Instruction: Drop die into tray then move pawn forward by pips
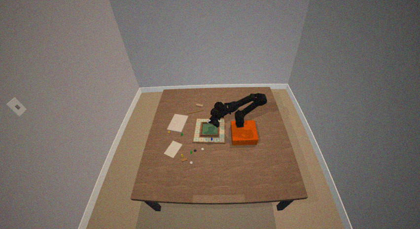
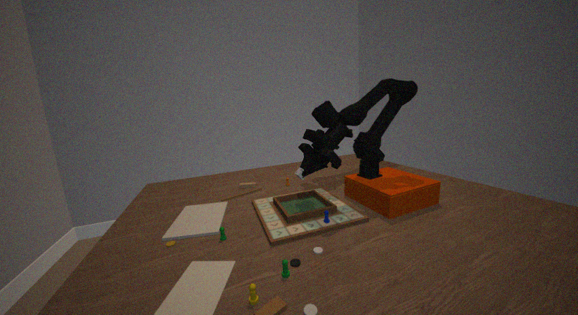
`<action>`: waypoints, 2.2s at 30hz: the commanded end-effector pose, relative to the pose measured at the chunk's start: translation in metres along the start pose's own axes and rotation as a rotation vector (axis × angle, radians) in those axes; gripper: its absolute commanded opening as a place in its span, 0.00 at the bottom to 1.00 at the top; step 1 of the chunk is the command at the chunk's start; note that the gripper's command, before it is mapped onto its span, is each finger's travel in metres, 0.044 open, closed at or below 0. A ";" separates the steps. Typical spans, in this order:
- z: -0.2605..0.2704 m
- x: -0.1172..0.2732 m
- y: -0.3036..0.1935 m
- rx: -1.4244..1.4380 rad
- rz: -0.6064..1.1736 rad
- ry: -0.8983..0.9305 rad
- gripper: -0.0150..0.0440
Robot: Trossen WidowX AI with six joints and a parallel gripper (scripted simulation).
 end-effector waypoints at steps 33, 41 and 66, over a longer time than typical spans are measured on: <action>0.007 -0.022 0.040 -0.005 0.691 -0.124 1.00; 0.007 -0.027 0.039 -0.008 0.734 -0.128 1.00; 0.112 -0.050 -0.022 0.238 0.847 -0.030 0.59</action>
Point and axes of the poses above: the point midway between the two fingers, 35 mm back from their tips, its own x axis back along the fingers, its own z axis across the jaws, y = z × x, the point moved 4 cm from there along x, back along the fingers, and after that the axes turned 10 degrees about -x, right-handed, at the moved point
